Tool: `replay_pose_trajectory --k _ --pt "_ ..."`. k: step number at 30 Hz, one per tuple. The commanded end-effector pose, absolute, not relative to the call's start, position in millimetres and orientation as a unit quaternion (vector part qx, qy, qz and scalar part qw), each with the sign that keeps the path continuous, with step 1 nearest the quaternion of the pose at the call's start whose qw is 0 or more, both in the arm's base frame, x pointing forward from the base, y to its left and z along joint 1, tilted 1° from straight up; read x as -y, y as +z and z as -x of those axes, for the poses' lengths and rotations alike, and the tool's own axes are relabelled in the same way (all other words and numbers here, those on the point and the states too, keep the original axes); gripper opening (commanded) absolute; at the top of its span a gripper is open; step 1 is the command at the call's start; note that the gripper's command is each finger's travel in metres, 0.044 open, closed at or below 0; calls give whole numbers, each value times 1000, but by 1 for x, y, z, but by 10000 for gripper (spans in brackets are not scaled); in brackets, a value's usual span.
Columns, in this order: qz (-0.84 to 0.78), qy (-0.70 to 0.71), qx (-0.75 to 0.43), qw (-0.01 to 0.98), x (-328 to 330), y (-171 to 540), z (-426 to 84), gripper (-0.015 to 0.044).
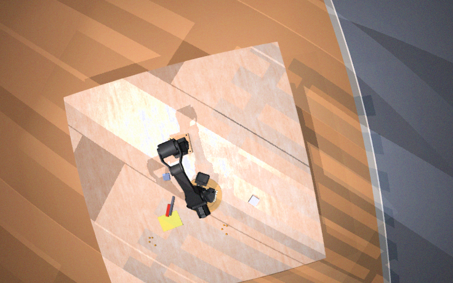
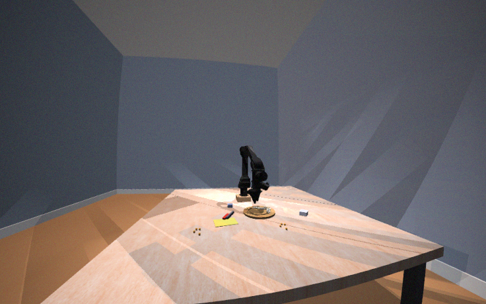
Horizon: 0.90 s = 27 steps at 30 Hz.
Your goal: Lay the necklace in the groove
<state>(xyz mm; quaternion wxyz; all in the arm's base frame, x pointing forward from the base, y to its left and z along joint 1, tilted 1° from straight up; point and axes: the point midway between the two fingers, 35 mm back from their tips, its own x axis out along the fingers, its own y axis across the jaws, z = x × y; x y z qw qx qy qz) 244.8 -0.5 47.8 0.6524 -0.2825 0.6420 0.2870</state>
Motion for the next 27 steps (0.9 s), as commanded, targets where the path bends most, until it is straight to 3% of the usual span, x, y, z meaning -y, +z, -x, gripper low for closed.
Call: replay_pose_trajectory --k 1,27 --pt "307 317 -629 640 -2 51 -244 250" --pt "307 315 -629 641 -2 23 -246 250"
